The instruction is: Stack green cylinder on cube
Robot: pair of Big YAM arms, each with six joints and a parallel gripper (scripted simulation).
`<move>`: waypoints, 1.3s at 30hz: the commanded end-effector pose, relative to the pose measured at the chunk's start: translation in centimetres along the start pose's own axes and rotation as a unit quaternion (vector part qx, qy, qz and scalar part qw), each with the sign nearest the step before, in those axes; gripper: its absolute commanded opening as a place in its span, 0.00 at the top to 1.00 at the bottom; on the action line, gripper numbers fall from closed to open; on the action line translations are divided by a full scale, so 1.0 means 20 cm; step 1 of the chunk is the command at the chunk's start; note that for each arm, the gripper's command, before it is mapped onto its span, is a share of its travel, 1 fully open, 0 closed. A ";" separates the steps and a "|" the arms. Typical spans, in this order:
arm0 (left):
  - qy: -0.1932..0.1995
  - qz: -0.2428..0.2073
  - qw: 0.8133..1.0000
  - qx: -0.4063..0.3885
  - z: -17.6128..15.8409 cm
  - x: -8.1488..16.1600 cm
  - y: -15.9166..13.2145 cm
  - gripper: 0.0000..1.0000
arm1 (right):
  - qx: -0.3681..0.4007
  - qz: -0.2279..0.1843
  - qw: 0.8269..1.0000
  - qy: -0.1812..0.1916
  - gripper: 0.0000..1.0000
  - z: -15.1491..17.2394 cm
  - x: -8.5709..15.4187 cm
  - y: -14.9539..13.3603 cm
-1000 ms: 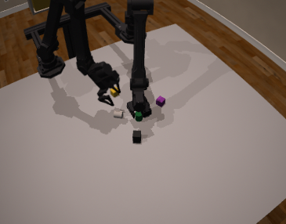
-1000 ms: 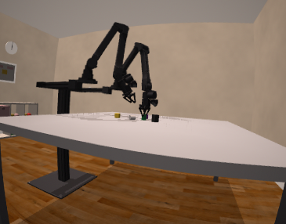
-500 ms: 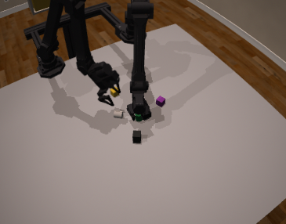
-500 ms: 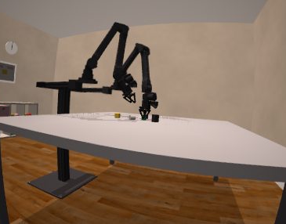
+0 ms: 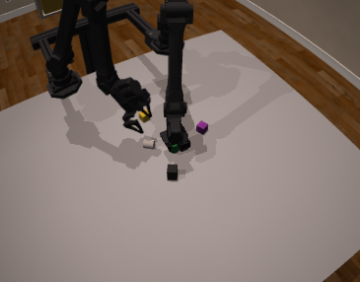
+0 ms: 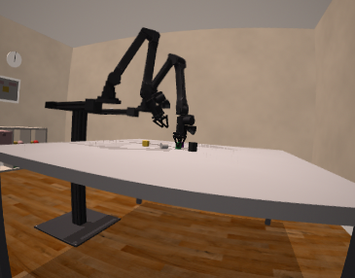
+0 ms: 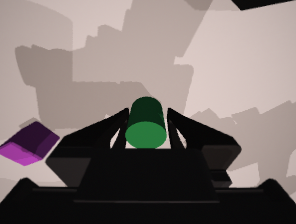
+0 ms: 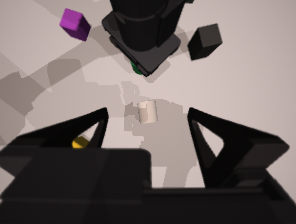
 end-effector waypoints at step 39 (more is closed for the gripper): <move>-0.003 -0.006 1.000 0.001 -0.02 0.27 0.00 0.65 | -0.100 -0.032 0.990 -0.095 0.00 -0.60 0.21 0.10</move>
Point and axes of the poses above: on each arm, the point where the finger pads meet when closed, its own x axis back along the fingers, its own z axis across the jaws, y = z × x, the point moved 8 cm from there along x, back along the fingers
